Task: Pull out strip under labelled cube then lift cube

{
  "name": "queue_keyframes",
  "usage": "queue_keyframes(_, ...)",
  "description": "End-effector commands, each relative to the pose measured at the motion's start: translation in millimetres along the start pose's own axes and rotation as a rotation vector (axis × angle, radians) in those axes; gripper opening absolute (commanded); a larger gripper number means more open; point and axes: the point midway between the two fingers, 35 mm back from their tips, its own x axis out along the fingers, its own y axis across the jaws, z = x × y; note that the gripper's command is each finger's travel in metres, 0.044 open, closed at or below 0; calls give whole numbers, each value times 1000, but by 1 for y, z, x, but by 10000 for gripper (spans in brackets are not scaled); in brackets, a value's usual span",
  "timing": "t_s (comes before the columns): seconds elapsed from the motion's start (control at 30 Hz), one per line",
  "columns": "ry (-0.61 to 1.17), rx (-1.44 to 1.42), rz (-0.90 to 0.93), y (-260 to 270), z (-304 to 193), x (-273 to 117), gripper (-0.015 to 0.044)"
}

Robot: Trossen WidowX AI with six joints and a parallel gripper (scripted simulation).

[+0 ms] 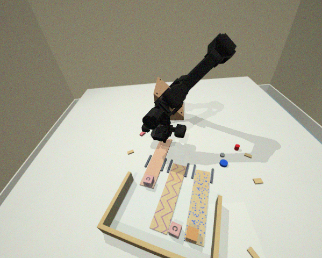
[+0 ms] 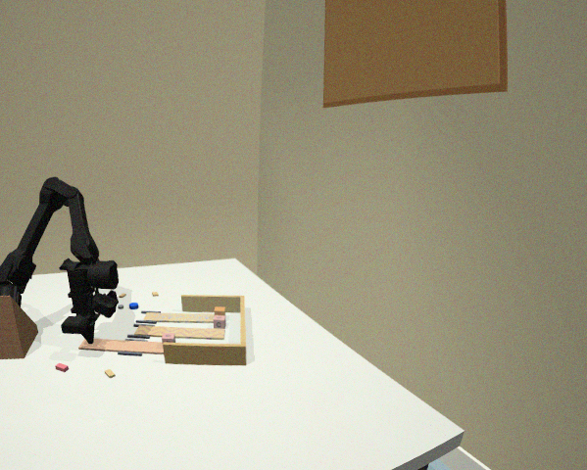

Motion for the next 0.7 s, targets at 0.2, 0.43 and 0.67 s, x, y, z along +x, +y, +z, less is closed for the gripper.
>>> queue_keyframes(0.2, 25, 7, -2, -1, -23, 4, 0)
queue_keyframes(0.43, 25, 8, -2, -1, -34, 4, 0)
queue_keyframes(0.67, 26, 8, -2, -1, -44, 3, 0)
